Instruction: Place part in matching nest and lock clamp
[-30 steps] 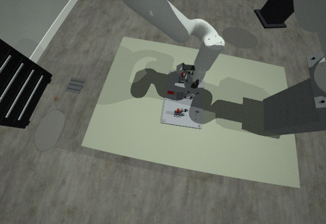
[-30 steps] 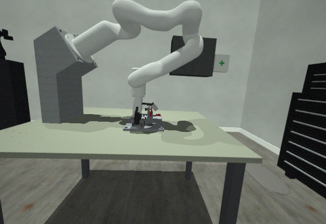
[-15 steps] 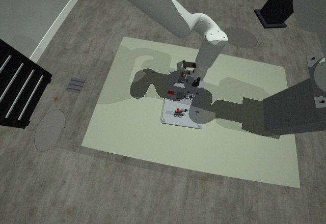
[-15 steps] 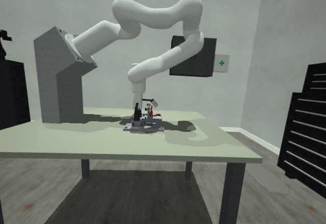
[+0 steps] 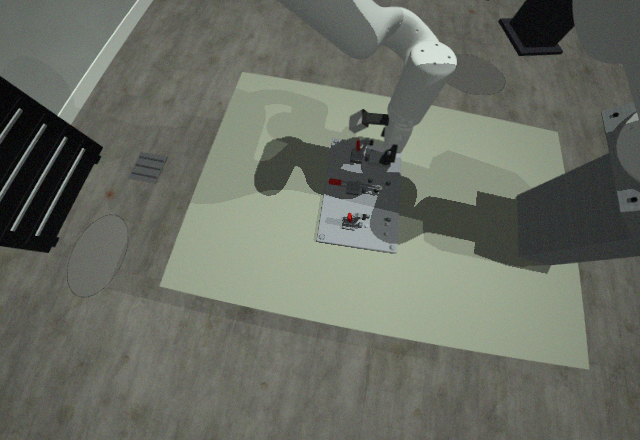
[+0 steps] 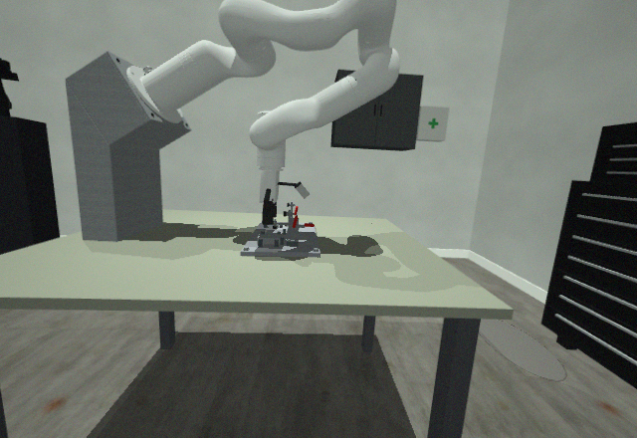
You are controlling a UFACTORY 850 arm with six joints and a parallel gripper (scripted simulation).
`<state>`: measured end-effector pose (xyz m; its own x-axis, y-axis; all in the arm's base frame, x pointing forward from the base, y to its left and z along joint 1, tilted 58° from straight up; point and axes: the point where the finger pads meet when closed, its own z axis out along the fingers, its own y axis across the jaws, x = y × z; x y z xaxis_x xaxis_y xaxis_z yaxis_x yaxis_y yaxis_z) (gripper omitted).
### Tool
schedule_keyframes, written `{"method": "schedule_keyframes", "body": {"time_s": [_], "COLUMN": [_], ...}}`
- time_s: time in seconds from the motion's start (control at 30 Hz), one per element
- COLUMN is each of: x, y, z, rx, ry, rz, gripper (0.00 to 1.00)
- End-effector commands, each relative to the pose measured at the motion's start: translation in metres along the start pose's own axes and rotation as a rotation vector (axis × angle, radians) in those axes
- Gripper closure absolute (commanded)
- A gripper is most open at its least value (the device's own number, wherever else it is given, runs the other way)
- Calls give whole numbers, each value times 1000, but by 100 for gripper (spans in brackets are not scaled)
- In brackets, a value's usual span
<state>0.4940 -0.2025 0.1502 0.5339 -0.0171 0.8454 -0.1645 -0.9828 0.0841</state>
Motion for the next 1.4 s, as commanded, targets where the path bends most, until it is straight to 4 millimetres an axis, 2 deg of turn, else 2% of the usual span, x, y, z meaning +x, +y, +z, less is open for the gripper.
{"method": "schedule_keyframes", "body": {"time_s": [0.0, 0.47, 0.5, 1.37], "x": [0, 0, 0, 0], "y": [0, 0, 0, 0], "z": [-1, -1, -1, -1], "rx": [0, 0, 0, 0], "ry": [0, 0, 0, 0], "rz": [0, 0, 0, 0], "gripper": [0, 0, 100, 100]}}
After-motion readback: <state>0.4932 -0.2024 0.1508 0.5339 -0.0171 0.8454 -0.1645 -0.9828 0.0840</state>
